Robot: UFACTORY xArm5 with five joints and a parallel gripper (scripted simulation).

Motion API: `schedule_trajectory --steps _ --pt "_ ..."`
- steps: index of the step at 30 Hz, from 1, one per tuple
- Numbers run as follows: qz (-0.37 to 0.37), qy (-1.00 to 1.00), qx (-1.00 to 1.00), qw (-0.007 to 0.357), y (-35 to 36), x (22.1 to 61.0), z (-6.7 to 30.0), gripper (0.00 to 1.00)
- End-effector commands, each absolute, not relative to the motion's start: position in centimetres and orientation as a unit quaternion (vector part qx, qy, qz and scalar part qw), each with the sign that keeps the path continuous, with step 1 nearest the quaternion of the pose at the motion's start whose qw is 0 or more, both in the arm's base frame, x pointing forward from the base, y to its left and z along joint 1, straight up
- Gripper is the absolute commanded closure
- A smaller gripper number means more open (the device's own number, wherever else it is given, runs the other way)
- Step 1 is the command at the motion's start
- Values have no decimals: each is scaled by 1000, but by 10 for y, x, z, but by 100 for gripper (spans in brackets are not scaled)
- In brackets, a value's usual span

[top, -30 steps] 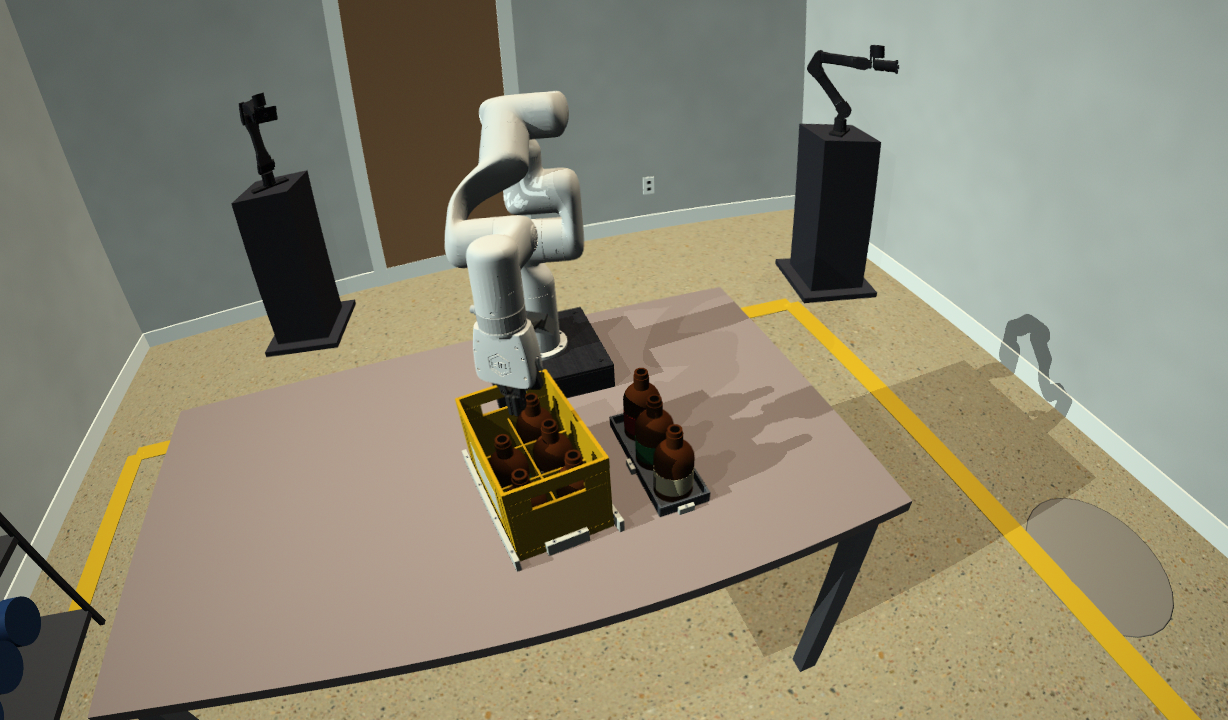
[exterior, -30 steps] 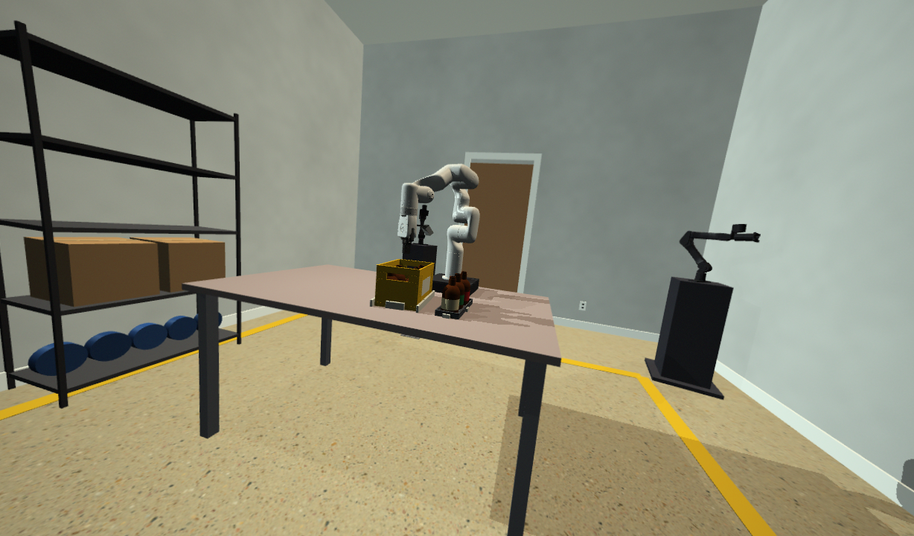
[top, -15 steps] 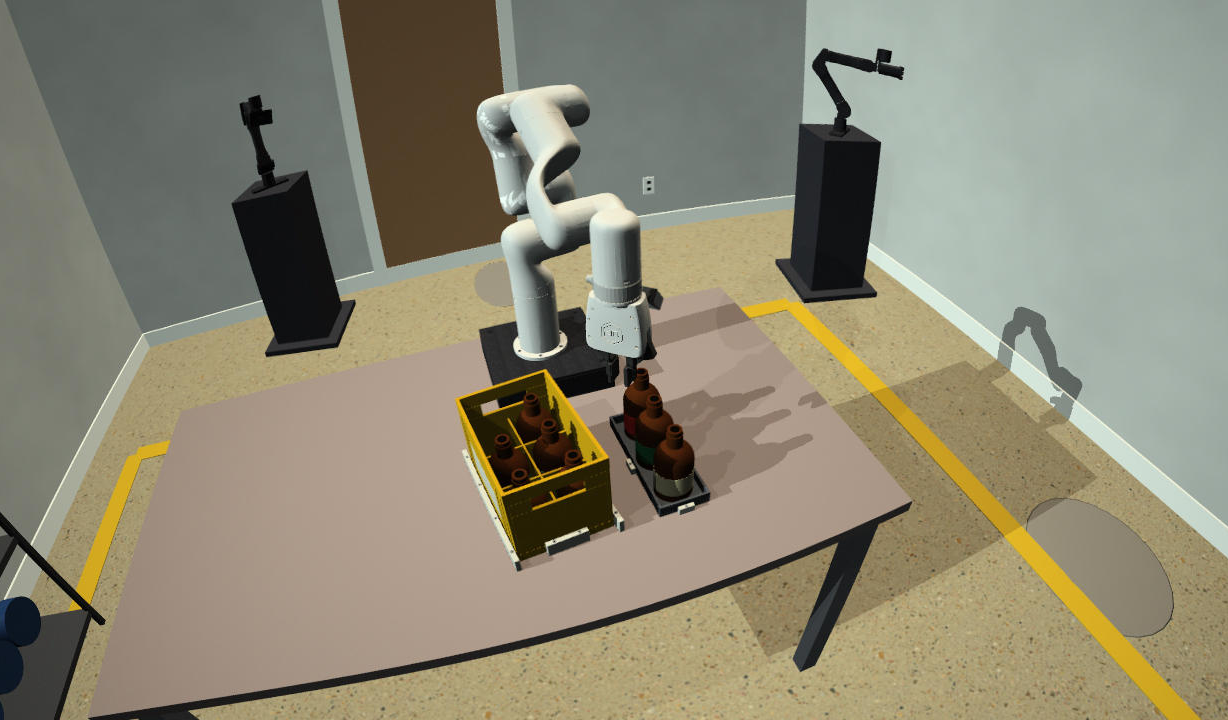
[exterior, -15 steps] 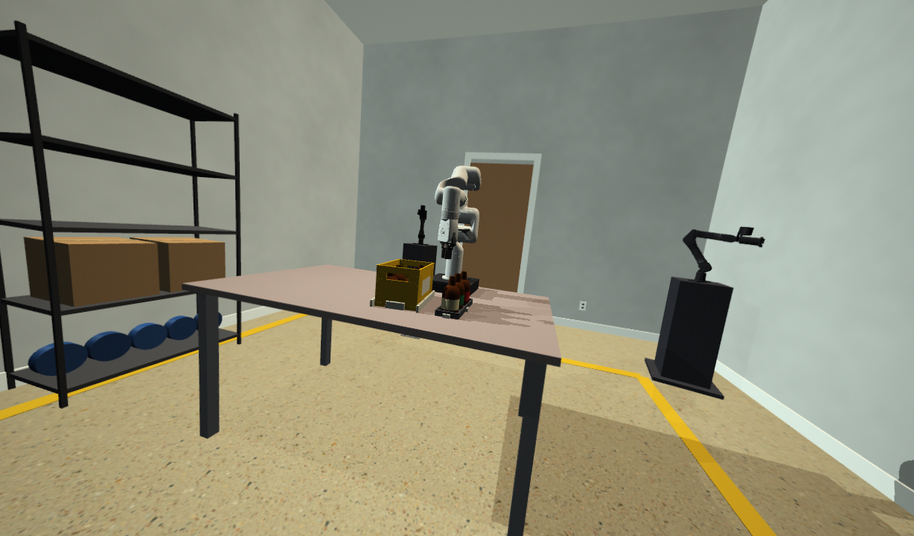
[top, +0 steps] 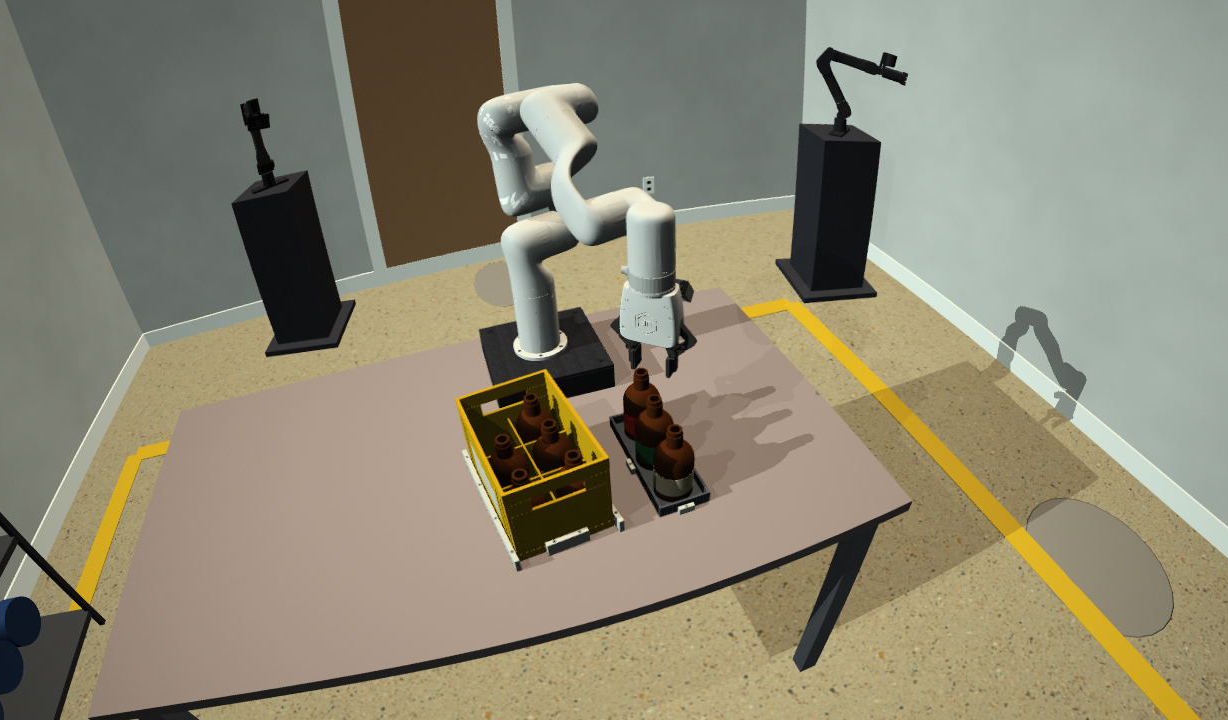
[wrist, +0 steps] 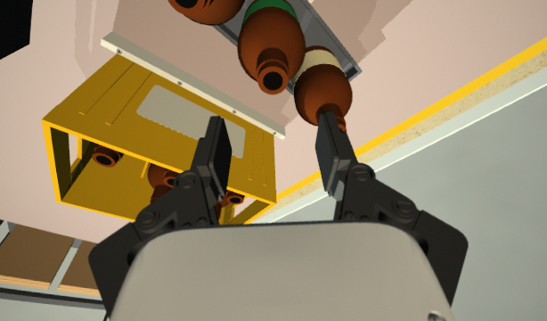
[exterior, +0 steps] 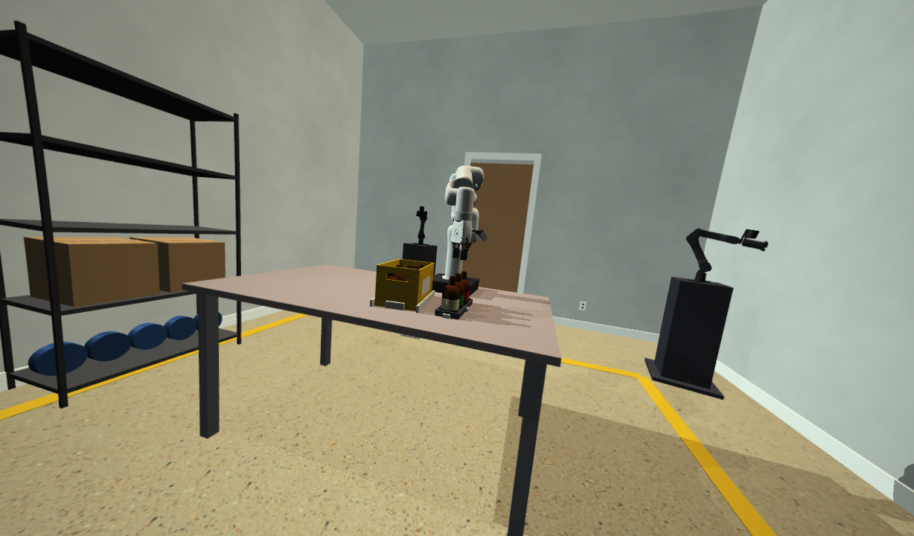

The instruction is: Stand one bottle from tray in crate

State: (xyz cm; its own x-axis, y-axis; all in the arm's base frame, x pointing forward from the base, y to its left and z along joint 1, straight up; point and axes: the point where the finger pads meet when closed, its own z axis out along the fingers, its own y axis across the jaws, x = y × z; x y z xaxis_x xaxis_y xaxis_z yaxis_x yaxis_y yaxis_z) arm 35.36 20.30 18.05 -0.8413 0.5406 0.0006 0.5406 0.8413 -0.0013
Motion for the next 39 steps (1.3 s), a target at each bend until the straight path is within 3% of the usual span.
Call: schedule_trajectory --steps 1,39 --pt "-1 -960 -281 -1 204 354 182 35" --pt "-1 -960 -281 -1 204 354 171 35"
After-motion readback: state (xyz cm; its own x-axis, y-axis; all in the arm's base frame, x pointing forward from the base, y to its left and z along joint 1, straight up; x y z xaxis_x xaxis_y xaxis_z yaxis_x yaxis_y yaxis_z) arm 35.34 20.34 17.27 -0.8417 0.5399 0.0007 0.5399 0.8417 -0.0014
